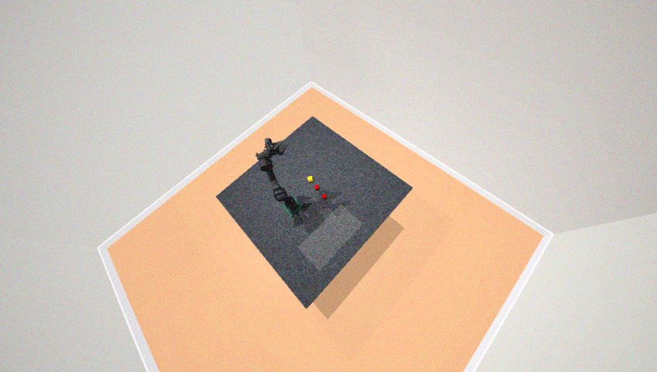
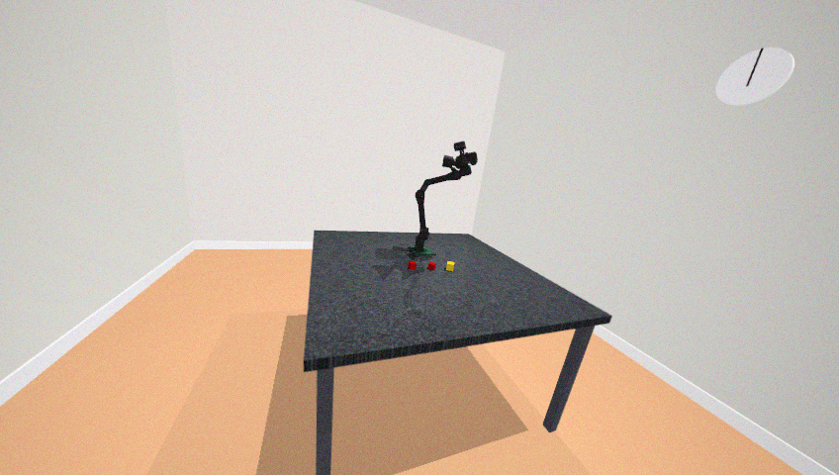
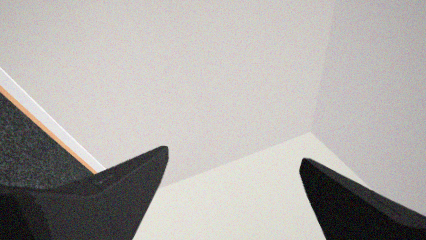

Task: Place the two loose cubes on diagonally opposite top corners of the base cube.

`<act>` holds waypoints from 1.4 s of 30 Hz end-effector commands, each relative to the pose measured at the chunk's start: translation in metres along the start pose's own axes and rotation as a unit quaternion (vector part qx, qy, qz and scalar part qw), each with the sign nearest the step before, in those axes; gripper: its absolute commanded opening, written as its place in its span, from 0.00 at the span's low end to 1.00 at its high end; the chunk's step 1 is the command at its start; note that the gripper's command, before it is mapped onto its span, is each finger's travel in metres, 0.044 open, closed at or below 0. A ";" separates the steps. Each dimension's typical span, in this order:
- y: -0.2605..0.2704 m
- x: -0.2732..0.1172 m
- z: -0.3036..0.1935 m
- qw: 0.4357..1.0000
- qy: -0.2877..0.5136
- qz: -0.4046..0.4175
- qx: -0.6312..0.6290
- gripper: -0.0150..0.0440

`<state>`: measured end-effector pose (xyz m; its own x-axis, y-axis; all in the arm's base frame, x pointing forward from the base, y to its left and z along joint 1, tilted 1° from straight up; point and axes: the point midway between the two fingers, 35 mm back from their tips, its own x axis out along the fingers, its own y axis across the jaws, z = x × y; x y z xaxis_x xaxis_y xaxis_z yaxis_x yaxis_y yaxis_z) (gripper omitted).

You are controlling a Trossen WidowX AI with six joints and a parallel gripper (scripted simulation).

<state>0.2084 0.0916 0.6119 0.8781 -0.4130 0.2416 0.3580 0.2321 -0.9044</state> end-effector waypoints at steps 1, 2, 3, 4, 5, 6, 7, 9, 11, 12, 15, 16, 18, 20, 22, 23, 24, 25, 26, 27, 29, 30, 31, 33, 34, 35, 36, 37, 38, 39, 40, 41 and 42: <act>0.000 0.001 0.001 1.000 0.000 -0.002 0.001 0.89; 0.001 0.002 0.002 1.000 0.001 -0.007 0.002 0.84; 0.002 0.006 0.005 1.000 0.002 -0.015 0.004 0.80; 0.004 0.010 0.008 1.000 0.002 -0.024 0.007 0.75; 0.007 0.014 0.012 0.999 0.002 -0.033 0.010 0.71; 0.009 0.018 0.015 0.999 0.001 -0.041 0.013 0.70; 0.012 0.023 0.018 0.999 -0.001 -0.047 0.015 0.70; 0.019 0.032 0.024 0.998 -0.006 -0.058 0.021 0.70; 0.028 0.042 0.029 0.997 -0.012 -0.065 0.026 0.70; 0.033 0.048 0.031 0.997 -0.015 -0.067 0.029 0.70; 0.050 0.065 0.036 0.997 -0.025 -0.067 0.038 0.70; 0.056 0.071 0.037 0.997 -0.028 -0.065 0.042 0.70; 0.070 0.083 0.038 0.997 -0.034 -0.058 0.049 0.70; 0.084 0.095 0.036 0.997 -0.038 -0.046 0.058 0.70; 0.100 0.108 0.033 0.996 -0.039 -0.031 0.068 0.70; 0.108 0.114 0.031 0.996 -0.039 -0.023 0.074 0.70; 0.116 0.120 0.028 0.996 -0.038 -0.013 0.080 0.70; 0.125 0.126 0.025 0.996 -0.037 -0.003 0.086 0.70; 0.134 0.132 0.021 0.995 -0.034 0.008 0.094 0.70; 0.142 0.138 0.017 0.994 -0.031 0.020 0.101 0.70; 0.160 0.150 0.007 0.992 -0.021 0.044 0.118 0.70; 0.169 0.155 0.001 0.990 -0.014 0.057 0.127 0.70; 0.179 0.160 -0.006 0.988 -0.007 0.070 0.137 0.70; 0.197 0.169 -0.021 0.983 0.012 0.096 0.158 0.70; 0.206 0.174 -0.029 0.979 0.023 0.110 0.169 0.70; 0.215 0.177 -0.037 0.975 0.035 0.123 0.181 0.70; 0.224 0.181 -0.046 0.971 0.048 0.136 0.193 0.70; 0.233 0.184 -0.055 0.965 0.062 0.149 0.206 0.70; 0.241 0.186 -0.065 0.959 0.078 0.161 0.219 0.70; 0.250 0.189 -0.075 0.952 0.094 0.173 0.233 0.70; 0.258 0.190 -0.086 0.945 0.112 0.185 0.247 0.70; 0.267 0.191 -0.097 0.936 0.131 0.195 0.262 0.70; 0.275 0.192 -0.108 0.927 0.150 0.205 0.277 0.70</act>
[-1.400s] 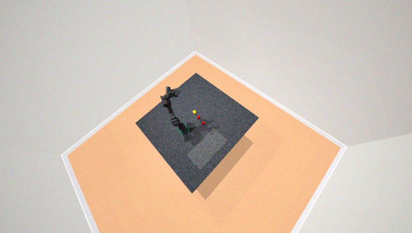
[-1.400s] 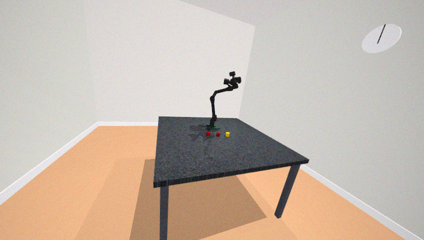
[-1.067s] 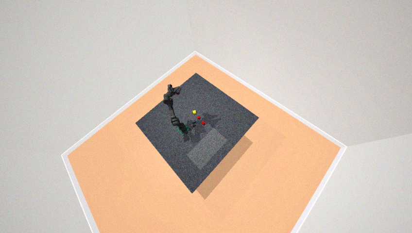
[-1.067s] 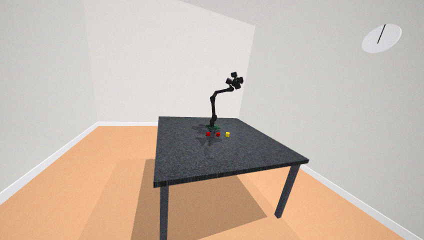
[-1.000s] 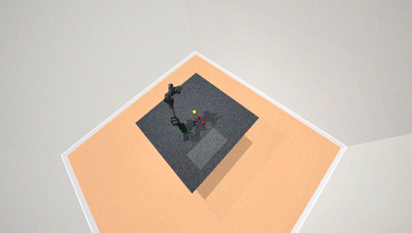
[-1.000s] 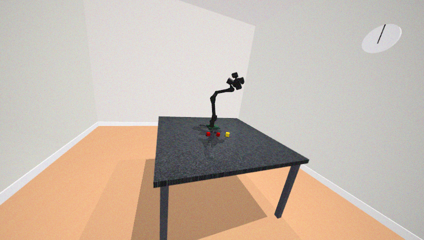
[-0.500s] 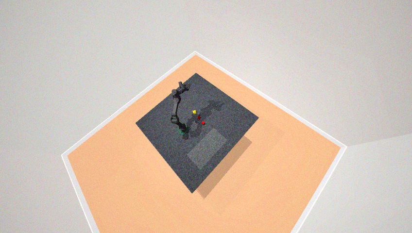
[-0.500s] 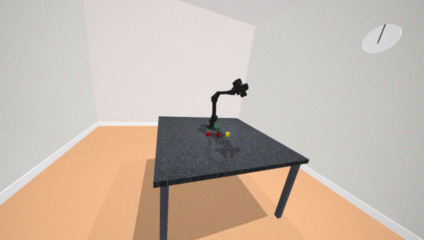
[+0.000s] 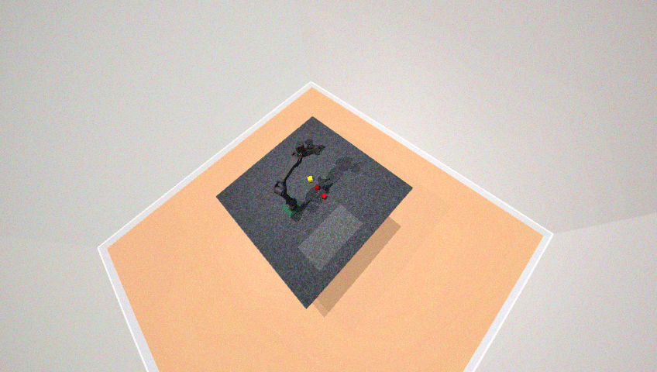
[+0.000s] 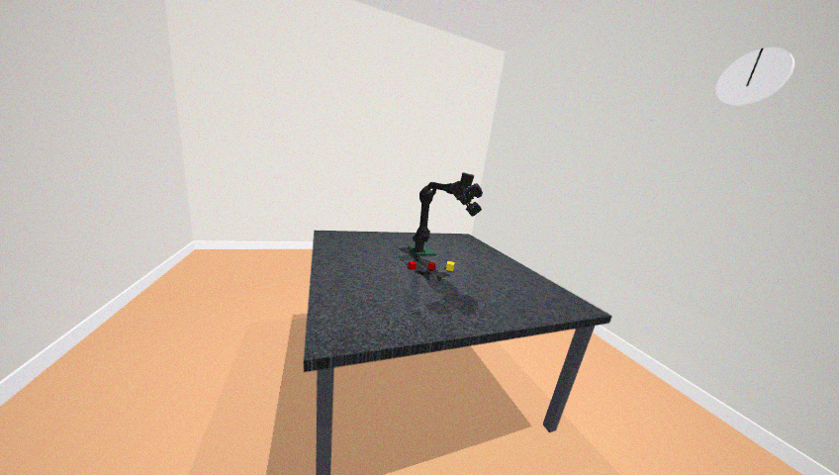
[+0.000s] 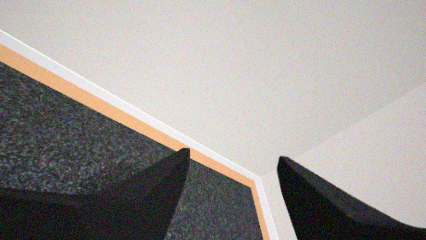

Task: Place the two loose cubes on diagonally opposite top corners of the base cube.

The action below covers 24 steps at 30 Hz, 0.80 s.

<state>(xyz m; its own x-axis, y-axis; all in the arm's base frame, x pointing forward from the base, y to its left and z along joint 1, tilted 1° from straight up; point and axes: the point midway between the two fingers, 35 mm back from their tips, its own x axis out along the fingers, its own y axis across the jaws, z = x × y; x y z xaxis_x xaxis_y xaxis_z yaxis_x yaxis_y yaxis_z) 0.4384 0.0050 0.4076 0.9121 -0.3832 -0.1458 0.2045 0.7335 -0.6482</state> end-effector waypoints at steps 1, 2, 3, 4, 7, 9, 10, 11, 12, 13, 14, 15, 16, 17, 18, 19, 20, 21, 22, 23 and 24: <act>0.007 0.021 -0.052 0.994 0.077 0.035 0.070 0.70; 0.008 0.024 -0.065 0.990 0.098 0.042 0.090 0.70; 0.009 0.027 -0.078 0.985 0.120 0.047 0.111 0.70; 0.010 0.029 -0.092 0.980 0.142 0.052 0.132 0.70; 0.011 0.033 -0.133 0.955 0.211 0.059 0.200 0.70; 0.012 0.032 -0.159 0.932 0.258 0.059 0.247 0.70; 0.012 0.030 -0.173 0.919 0.282 0.057 0.271 0.70; 0.012 0.028 -0.186 0.904 0.306 0.054 0.295 0.70; 0.012 0.025 -0.199 0.887 0.330 0.049 0.319 0.70; 0.012 0.022 -0.211 0.869 0.353 0.044 0.343 0.70; 0.012 0.018 -0.224 0.850 0.377 0.037 0.367 0.70; 0.012 0.014 -0.236 0.829 0.400 0.029 0.391 0.70; 0.013 0.009 -0.247 0.806 0.423 0.020 0.414 0.70; 0.013 0.004 -0.258 0.782 0.445 0.010 0.437 0.70; 0.013 -0.002 -0.269 0.756 0.466 -0.001 0.459 0.70; 0.013 -0.008 -0.279 0.729 0.488 -0.013 0.480 0.70; 0.013 -0.015 -0.289 0.700 0.508 -0.027 0.501 0.70; 0.014 -0.022 -0.298 0.670 0.528 -0.041 0.520 0.70; 0.014 -0.030 -0.307 0.639 0.547 -0.056 0.539 0.70; 0.014 -0.038 -0.315 0.606 0.564 -0.072 0.556 0.70; 0.014 -0.046 -0.323 0.571 0.581 -0.089 0.573 0.70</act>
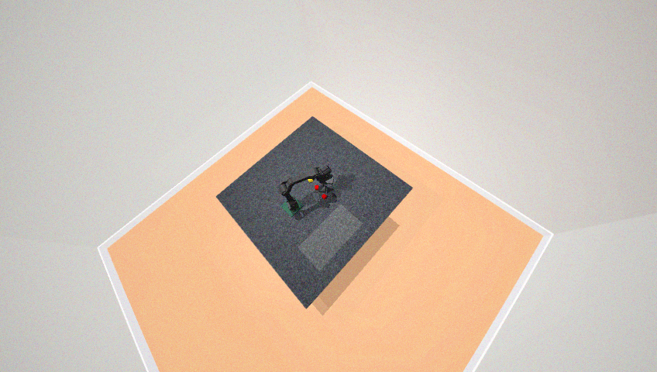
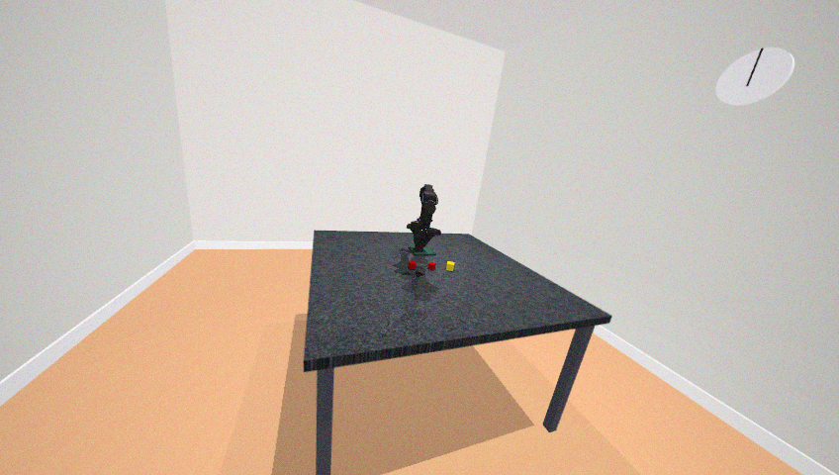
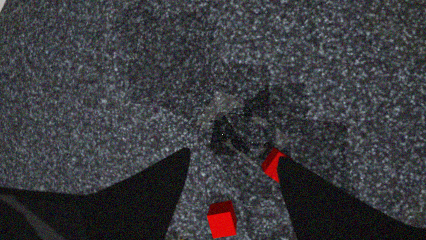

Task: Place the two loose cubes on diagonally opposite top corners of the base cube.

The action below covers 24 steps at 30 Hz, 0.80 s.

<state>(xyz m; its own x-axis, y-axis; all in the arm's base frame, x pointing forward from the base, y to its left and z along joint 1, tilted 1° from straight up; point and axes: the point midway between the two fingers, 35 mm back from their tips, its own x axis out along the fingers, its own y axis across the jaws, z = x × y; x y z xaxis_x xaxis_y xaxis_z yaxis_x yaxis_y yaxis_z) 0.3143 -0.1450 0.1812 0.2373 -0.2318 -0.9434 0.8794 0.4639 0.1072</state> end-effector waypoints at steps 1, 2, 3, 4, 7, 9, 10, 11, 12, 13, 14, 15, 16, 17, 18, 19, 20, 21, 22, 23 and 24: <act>-0.038 0.012 -0.020 0.984 0.088 -0.050 0.144 0.70; -0.048 0.013 -0.025 0.975 0.108 -0.065 0.182 0.70; -0.055 0.013 -0.030 0.966 0.124 -0.077 0.212 0.70; -0.059 0.013 -0.032 0.960 0.134 -0.085 0.231 0.70; -0.060 0.013 -0.033 0.958 0.137 -0.087 0.237 0.70; -0.060 0.013 -0.033 0.958 0.137 -0.087 0.237 0.70; -0.060 0.013 -0.033 0.958 0.137 -0.087 0.237 0.70; -0.060 0.013 -0.033 0.958 0.137 -0.087 0.237 0.70; -0.060 0.013 -0.033 0.958 0.137 -0.087 0.237 0.70; -0.060 0.013 -0.033 0.958 0.137 -0.087 0.237 0.70; -0.060 0.015 -0.034 0.958 0.137 -0.087 0.237 0.70; -0.061 0.018 -0.035 0.958 0.137 -0.087 0.237 0.70; -0.061 0.025 -0.036 0.958 0.137 -0.087 0.237 0.70; -0.061 0.032 -0.038 0.958 0.137 -0.087 0.237 0.70; -0.062 0.040 -0.040 0.958 0.137 -0.087 0.237 0.70; -0.063 0.047 -0.043 0.958 0.137 -0.087 0.237 0.70; -0.064 0.055 -0.045 0.958 0.137 -0.087 0.237 0.70; -0.065 0.062 -0.048 0.958 0.137 -0.087 0.237 0.70; -0.066 0.068 -0.050 0.958 0.137 -0.087 0.237 0.70; -0.067 0.071 -0.052 0.958 0.137 -0.087 0.237 0.70; -0.067 0.072 -0.052 0.958 0.137 -0.087 0.237 0.70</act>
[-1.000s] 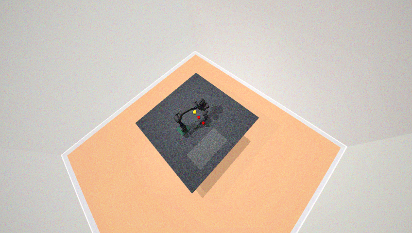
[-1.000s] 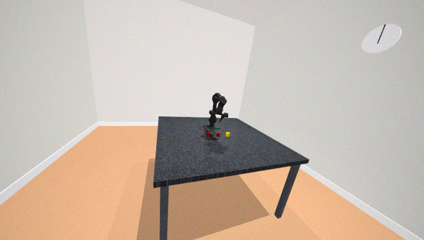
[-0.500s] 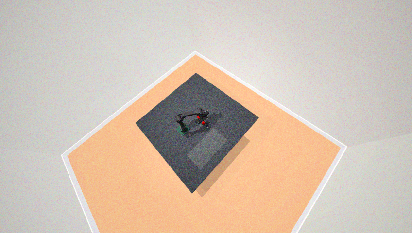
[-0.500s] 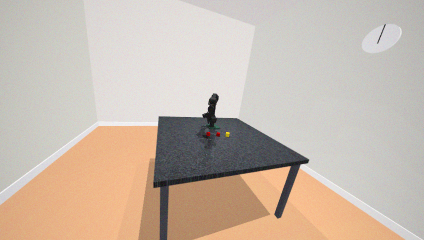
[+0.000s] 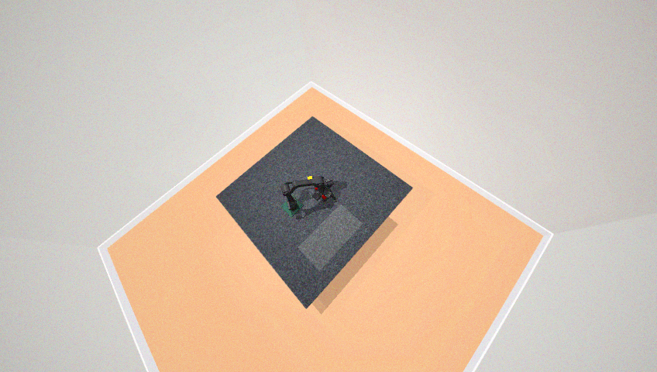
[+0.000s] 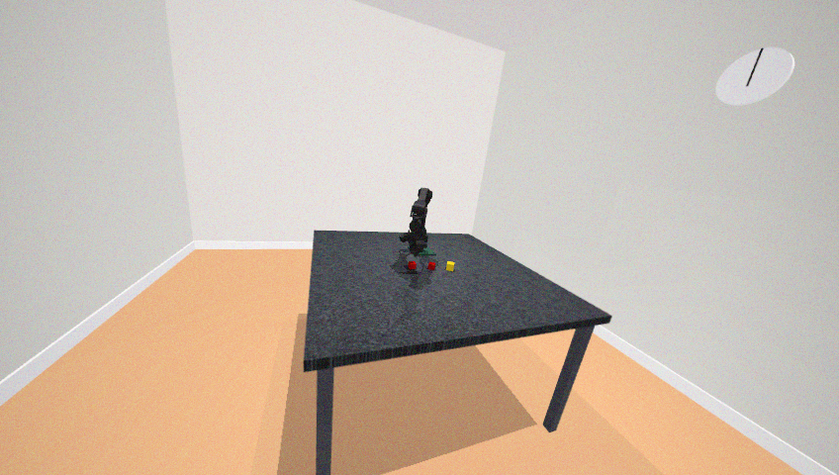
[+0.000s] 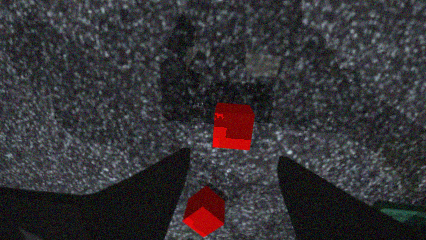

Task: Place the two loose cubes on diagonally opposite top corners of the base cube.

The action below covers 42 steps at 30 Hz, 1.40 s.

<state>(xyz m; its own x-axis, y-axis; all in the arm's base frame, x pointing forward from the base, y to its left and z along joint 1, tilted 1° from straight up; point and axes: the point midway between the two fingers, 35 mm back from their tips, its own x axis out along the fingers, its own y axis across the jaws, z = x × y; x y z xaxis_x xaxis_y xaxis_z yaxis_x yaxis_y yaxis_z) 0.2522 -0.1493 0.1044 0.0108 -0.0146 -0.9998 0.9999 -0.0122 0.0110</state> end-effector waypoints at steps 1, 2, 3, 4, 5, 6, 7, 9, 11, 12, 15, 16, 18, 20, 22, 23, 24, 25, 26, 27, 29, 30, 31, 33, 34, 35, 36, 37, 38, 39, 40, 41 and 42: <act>-0.001 0.015 -0.002 1.000 0.004 -0.001 0.003 0.70; -0.001 0.015 -0.002 1.000 0.004 -0.001 0.003 0.70; -0.001 0.015 -0.002 1.000 0.004 -0.001 0.003 0.70; -0.001 0.017 -0.002 1.000 0.004 -0.001 0.003 0.70; -0.001 0.020 -0.002 1.000 0.004 -0.001 0.003 0.70; -0.001 0.024 -0.002 1.000 0.004 -0.001 0.003 0.70; -0.001 0.027 -0.002 1.000 0.004 -0.001 0.003 0.70; -0.001 0.030 -0.002 1.000 0.004 -0.001 0.003 0.70; -0.001 0.030 -0.002 1.000 0.004 -0.001 0.003 0.70; -0.001 0.031 -0.002 1.000 0.004 -0.001 0.003 0.70; -0.001 0.036 -0.002 1.000 0.004 -0.001 0.003 0.70; -0.001 0.037 -0.002 1.000 0.004 -0.001 0.003 0.70; -0.001 0.041 -0.002 1.000 0.004 -0.001 0.003 0.70; -0.001 0.044 -0.002 1.000 0.004 -0.001 0.003 0.70; -0.001 0.047 -0.002 1.000 0.004 -0.001 0.003 0.70; -0.001 0.049 -0.002 1.000 0.004 -0.001 0.003 0.70; -0.001 0.050 -0.002 1.000 0.004 -0.001 0.003 0.70; -0.001 0.052 -0.002 1.000 0.004 -0.001 0.003 0.70; -0.001 0.054 -0.002 1.000 0.004 -0.001 0.003 0.70; -0.001 0.055 -0.002 1.000 0.004 -0.001 0.003 0.70; -0.001 0.059 -0.002 1.000 0.004 -0.001 0.003 0.70; -0.001 0.060 -0.002 1.000 0.004 -0.001 0.003 0.70; -0.001 0.061 -0.002 1.000 0.004 -0.001 0.003 0.70; -0.001 0.063 -0.002 1.000 0.004 -0.001 0.003 0.70; -0.001 0.063 -0.002 1.000 0.004 -0.001 0.003 0.66; -0.001 0.063 -0.002 1.000 0.004 -0.001 0.003 0.61; -0.001 0.063 -0.002 1.000 0.004 -0.001 0.003 0.57; -0.001 0.063 -0.002 1.000 0.004 -0.001 0.003 0.53; -0.001 0.063 -0.002 1.000 0.004 -0.001 0.003 0.48; -0.001 0.063 -0.002 1.000 0.004 -0.001 0.003 0.44; -0.001 0.063 -0.002 1.000 0.004 -0.001 0.003 0.43; -0.001 0.063 -0.002 1.000 0.004 -0.001 0.003 0.43; -0.001 0.063 -0.002 1.000 0.004 -0.001 0.003 0.43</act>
<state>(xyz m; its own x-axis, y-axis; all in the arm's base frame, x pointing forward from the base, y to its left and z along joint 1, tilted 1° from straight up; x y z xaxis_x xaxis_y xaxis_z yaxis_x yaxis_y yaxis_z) 0.2514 -0.1488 0.0428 0.0080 -0.0121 -0.9999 0.9999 -0.0133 0.0082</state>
